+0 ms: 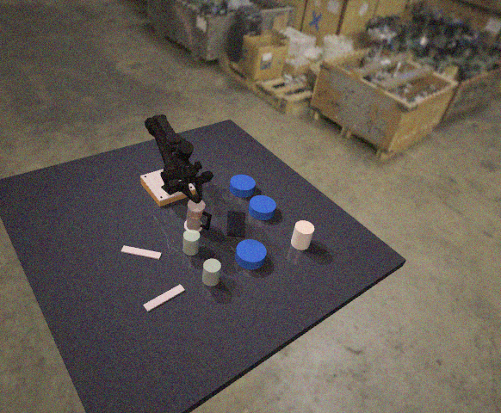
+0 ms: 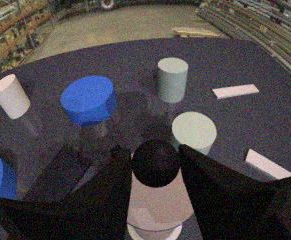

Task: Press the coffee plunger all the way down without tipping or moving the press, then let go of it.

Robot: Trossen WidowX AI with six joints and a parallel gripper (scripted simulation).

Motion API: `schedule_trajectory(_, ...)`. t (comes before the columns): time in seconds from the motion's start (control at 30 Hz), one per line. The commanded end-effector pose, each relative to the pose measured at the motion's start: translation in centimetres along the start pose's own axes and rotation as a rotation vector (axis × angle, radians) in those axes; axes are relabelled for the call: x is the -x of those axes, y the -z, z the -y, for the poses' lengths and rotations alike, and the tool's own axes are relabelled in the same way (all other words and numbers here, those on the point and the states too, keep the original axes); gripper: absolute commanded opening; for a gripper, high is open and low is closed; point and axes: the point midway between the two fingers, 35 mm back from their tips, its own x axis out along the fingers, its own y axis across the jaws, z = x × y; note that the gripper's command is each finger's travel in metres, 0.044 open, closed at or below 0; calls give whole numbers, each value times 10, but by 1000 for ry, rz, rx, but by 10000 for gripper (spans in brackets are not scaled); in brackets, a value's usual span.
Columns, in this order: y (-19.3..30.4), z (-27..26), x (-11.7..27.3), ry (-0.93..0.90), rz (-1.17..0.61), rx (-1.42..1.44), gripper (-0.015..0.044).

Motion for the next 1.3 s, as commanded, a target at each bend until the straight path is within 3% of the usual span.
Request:
schedule_trajectory(0.0,0,0,0,0,0,0,117)
schedule_trajectory(0.23,0,0,0,0,0,0,117)
schedule_trajectory(0.63,0,0,0,0,0,0,432)
schedule_trajectory(0.87,-13,1,11,0,-4,-2,440)
schedule_trajectory(1.1,-57,2,57,1,-18,-9,440)
schedule_trajectory(1.27,-57,2,57,1,-19,-9,440)
